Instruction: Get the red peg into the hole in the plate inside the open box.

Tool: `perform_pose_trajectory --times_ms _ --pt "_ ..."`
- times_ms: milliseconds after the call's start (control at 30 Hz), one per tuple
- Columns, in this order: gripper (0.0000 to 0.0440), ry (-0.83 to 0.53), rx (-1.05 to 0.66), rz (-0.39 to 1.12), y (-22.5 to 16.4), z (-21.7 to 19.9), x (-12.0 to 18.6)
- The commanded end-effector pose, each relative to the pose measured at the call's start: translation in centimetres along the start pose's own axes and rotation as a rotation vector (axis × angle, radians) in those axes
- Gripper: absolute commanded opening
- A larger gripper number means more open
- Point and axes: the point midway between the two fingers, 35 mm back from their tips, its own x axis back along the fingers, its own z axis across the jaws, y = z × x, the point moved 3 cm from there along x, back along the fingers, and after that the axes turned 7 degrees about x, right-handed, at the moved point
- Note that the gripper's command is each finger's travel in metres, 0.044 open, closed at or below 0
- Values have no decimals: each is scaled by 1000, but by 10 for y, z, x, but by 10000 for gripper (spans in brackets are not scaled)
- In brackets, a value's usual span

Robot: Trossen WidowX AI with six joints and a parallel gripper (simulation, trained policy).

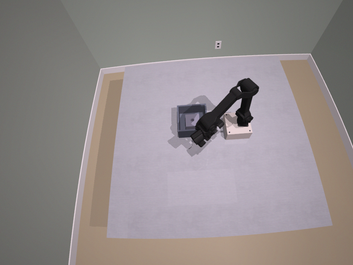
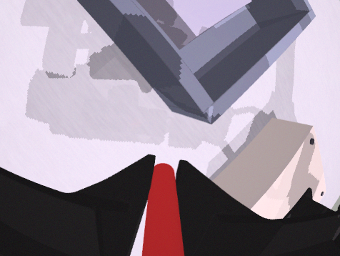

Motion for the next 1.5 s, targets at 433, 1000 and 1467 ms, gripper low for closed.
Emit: perform_pose_trajectory --times_ms 433,1000,1467 --pt "0 18 -181 -55 76 -14 12" --pt "1 41 -207 -36 145 -33 -25" --pt "36 89 -98 37 160 -35 -68"
